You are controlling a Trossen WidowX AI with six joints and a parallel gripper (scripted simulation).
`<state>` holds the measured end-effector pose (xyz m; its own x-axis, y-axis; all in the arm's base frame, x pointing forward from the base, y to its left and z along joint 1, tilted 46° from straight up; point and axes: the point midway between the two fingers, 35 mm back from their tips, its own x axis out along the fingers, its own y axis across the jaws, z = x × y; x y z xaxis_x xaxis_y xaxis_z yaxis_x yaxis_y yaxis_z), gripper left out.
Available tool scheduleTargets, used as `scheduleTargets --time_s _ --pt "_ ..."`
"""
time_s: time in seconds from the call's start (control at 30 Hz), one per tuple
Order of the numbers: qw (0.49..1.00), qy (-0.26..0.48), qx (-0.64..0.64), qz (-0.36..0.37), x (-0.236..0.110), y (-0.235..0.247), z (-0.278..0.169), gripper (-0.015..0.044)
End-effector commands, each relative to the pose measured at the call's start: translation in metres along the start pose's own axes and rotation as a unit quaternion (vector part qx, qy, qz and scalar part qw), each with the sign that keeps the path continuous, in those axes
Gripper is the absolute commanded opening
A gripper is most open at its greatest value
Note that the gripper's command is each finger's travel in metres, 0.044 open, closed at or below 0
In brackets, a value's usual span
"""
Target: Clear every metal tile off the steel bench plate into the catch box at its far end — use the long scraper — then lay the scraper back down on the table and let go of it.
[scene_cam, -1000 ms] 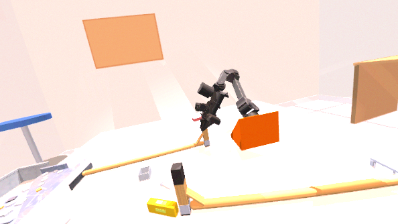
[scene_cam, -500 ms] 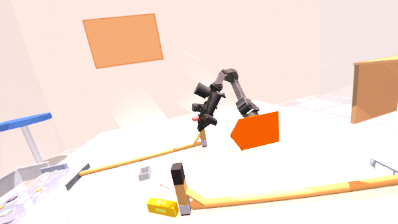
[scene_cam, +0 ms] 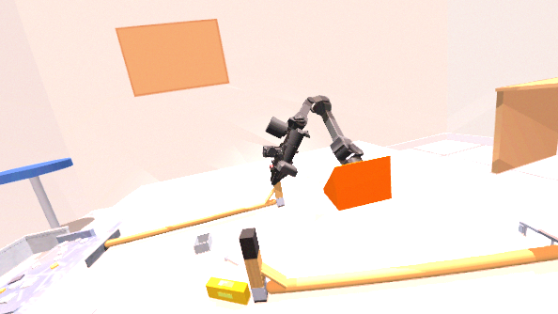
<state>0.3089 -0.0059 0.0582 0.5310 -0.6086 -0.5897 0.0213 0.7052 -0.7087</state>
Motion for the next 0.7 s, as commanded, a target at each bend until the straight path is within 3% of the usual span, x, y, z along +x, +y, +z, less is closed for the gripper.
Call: scheduleTargets --time_s 0.0,0.67 --pt "1.0 -0.009 0.004 0.003 0.002 -0.001 0.012 0.0" --pt "1.0 -0.01 0.007 0.0 0.021 -0.005 0.037 0.0"
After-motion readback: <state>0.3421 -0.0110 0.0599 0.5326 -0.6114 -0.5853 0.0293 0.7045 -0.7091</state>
